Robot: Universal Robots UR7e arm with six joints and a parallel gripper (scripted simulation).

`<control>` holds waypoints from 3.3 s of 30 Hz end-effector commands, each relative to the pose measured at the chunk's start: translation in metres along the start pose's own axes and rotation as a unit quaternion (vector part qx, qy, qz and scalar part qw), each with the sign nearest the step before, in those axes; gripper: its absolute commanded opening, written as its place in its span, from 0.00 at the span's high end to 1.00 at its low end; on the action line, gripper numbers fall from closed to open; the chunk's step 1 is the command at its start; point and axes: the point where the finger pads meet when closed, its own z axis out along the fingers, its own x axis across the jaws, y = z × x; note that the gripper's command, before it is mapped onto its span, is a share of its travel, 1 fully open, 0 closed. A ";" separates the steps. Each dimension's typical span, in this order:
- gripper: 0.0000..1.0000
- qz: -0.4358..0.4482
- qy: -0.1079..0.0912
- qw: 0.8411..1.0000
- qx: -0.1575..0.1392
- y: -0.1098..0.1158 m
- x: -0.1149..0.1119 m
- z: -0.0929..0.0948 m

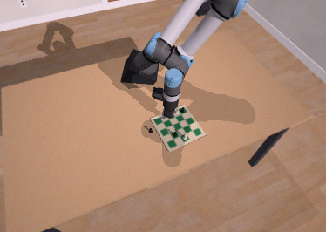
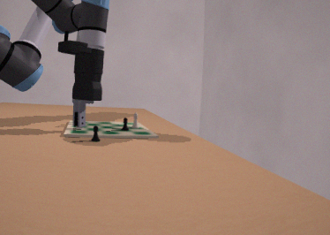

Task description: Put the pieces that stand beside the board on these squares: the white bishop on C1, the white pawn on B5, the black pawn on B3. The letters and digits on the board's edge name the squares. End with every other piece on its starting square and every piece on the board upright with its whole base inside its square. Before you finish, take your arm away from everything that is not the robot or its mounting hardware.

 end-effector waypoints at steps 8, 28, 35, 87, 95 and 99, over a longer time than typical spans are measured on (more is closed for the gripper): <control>1.00 0.000 -0.001 1.000 0.000 0.000 0.000 0.000; 1.00 0.000 -0.001 1.000 0.000 0.000 0.000 0.000; 0.73 0.000 -0.001 1.000 0.000 0.000 0.000 0.000; 0.32 0.000 -0.001 1.000 0.000 0.000 0.000 -0.089; 0.00 0.000 -0.001 1.000 0.000 0.000 0.000 -0.090; 0.00 0.000 -0.001 1.000 0.000 0.000 0.000 -0.090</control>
